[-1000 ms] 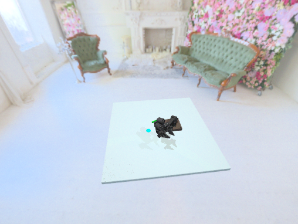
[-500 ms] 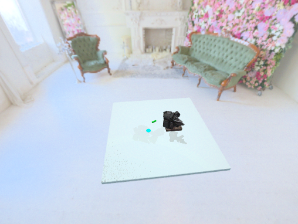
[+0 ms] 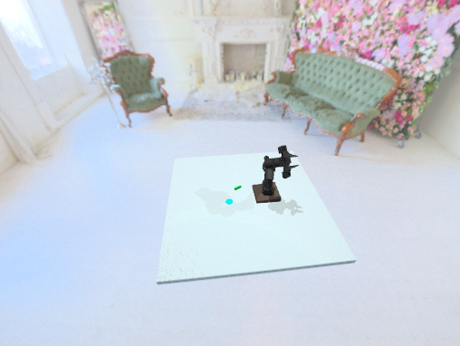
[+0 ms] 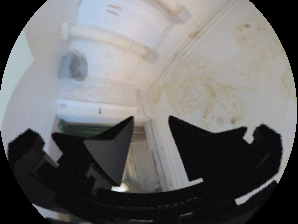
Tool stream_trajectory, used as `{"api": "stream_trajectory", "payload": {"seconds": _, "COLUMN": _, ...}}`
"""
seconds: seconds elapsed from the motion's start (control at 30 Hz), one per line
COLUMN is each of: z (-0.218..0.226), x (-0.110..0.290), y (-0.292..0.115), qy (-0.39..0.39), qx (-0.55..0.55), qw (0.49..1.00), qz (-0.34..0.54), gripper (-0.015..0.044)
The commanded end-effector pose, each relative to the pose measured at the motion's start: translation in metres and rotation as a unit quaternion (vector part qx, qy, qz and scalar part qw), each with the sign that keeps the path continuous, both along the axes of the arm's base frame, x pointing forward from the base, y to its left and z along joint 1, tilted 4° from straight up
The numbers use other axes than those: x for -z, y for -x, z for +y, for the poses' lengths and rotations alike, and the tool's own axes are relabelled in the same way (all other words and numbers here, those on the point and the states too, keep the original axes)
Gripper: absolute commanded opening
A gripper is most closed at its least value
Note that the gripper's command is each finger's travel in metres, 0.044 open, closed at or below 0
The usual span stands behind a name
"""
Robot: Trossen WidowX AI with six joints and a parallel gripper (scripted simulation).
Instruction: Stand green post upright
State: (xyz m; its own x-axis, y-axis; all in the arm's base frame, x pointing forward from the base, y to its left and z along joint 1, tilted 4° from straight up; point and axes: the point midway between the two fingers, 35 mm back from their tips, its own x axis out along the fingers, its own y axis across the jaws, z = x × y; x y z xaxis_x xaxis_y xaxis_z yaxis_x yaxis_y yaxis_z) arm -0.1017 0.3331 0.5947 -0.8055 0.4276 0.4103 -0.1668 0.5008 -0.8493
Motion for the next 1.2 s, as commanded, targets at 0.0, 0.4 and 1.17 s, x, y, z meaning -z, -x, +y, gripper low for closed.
{"api": "stream_trajectory", "payload": {"seconds": 0.0, "z": -0.043, "x": -0.027, "y": 0.015, "qy": -0.118, "qx": 0.010, "qw": 0.993, "qz": -0.009, "gripper": 0.0233}}
{"api": "stream_trajectory", "payload": {"seconds": 0.4, "z": -0.175, "x": -0.081, "y": 0.033, "qy": -0.420, "qx": 0.050, "qw": 0.906, "qz": 0.022, "gripper": 0.0233}}
{"api": "stream_trajectory", "payload": {"seconds": 1.17, "z": -0.437, "x": -0.084, "y": -0.051, "qy": -0.768, "qx": 0.210, "qw": 0.541, "qz": 0.270, "gripper": 0.0233}}
